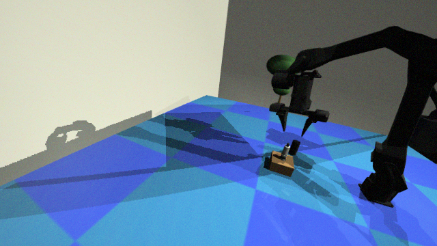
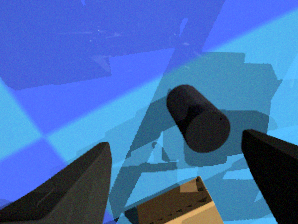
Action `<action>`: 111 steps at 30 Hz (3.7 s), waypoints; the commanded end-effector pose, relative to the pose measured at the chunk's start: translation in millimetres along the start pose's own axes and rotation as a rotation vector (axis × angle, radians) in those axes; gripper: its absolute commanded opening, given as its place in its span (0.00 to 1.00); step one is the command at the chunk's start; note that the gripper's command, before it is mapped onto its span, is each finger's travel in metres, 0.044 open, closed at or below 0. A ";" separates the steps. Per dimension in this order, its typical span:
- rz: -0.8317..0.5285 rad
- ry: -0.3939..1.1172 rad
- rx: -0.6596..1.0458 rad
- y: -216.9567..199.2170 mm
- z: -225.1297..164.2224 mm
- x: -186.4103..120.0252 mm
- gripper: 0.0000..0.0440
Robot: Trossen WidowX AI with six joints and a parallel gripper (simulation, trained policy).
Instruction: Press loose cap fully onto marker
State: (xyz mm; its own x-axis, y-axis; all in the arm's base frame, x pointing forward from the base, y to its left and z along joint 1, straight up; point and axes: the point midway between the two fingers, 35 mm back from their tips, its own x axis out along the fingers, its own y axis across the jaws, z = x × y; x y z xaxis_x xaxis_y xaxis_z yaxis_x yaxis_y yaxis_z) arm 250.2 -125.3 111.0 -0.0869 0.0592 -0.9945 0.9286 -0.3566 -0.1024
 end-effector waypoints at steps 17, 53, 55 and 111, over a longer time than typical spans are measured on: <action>-0.079 0.019 -0.115 -17.2 -10.0 36.7 0.60; 0.102 -0.045 -0.288 3.1 -36.8 -15.9 0.18; 0.112 -0.042 -0.294 4.2 -44.8 -21.4 0.18; -0.031 -0.027 -0.420 -27.4 -130.5 1.4 0.00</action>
State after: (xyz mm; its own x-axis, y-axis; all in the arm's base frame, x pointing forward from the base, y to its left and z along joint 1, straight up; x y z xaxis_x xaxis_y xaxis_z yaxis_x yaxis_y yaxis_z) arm 277.2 6.3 129.1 -0.0769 0.0326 -0.9965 0.9960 0.0482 -0.0753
